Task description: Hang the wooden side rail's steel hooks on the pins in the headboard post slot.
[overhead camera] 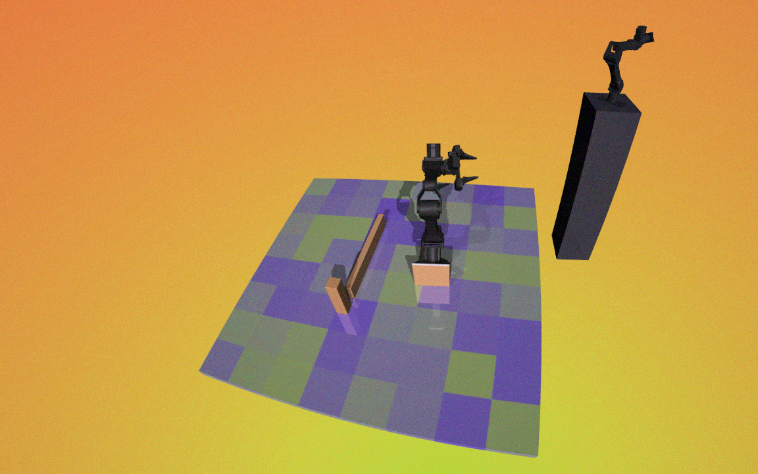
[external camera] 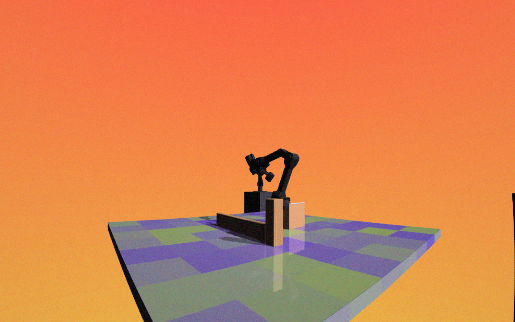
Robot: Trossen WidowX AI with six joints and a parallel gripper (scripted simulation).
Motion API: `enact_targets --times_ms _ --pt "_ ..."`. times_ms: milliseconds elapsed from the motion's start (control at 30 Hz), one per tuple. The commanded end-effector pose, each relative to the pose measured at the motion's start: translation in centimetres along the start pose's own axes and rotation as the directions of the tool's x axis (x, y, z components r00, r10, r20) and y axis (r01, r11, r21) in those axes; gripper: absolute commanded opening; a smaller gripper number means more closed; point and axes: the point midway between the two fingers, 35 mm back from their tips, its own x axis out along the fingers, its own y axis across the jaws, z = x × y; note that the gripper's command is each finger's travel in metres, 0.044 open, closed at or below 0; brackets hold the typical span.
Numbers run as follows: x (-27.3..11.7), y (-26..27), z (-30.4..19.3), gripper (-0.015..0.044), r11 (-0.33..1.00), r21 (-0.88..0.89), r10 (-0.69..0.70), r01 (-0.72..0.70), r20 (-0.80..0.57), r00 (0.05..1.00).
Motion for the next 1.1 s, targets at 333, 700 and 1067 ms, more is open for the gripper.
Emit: enact_targets --times_ms 333,700,1067 --pt "-2.1 0.9 -11.5 0.0440 0.952 -0.261 0.059 -0.162 -0.365 0.929" --pt "-10.9 0.0 -22.5 0.0440 0.767 -0.375 0.106 -0.521 -0.726 0.680" --pt "-23.9 -3.2 -27.9 0.0440 0.462 -0.217 0.120 -0.860 -0.945 0.303"
